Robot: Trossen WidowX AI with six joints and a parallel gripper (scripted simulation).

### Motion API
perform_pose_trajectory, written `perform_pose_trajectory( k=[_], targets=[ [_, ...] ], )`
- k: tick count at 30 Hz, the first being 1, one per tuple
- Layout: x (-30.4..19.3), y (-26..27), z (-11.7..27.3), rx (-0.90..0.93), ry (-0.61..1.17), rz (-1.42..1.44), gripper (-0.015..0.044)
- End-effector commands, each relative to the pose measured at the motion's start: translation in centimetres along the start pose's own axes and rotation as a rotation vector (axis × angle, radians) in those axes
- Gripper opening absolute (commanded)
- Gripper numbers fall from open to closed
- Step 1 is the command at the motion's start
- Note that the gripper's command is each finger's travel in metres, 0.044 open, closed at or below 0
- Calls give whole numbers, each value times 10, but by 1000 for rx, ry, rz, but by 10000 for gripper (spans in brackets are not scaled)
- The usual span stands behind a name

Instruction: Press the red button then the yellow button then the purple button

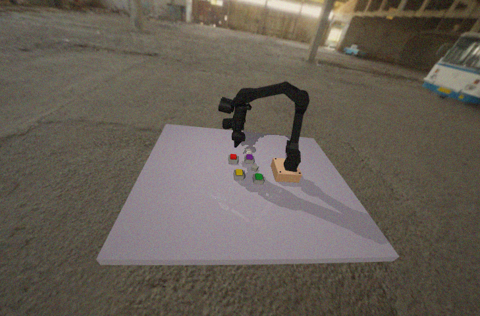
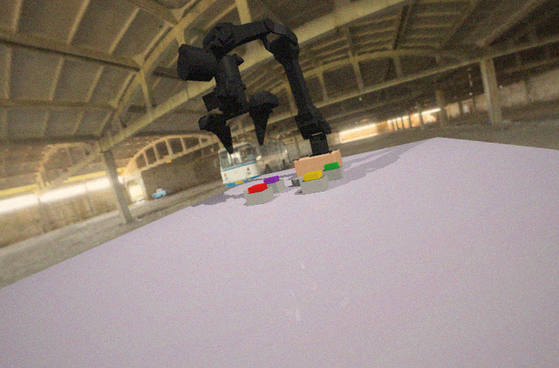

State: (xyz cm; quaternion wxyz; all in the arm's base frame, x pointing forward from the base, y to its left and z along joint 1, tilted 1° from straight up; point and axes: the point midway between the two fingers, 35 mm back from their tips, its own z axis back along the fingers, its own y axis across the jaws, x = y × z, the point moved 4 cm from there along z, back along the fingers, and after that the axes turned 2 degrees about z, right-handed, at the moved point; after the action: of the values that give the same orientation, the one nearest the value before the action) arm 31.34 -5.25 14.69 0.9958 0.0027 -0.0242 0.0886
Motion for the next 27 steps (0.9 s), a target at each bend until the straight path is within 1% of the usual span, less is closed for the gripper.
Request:
perform_pose_trajectory(
  k=[1,2,4,11,12,27],
  targets=[
    [-1,0,-36,10,13,-10,295],
    [-2,1,-48,10,13,-10,269],
    [-3,1,-58,10,13,-10,216],
    [-3,1,-58,10,13,-10,32],
    [-3,1,-58,10,13,-10,20],
    [-3,1,-62,10,13,-10,20]
  ],
)
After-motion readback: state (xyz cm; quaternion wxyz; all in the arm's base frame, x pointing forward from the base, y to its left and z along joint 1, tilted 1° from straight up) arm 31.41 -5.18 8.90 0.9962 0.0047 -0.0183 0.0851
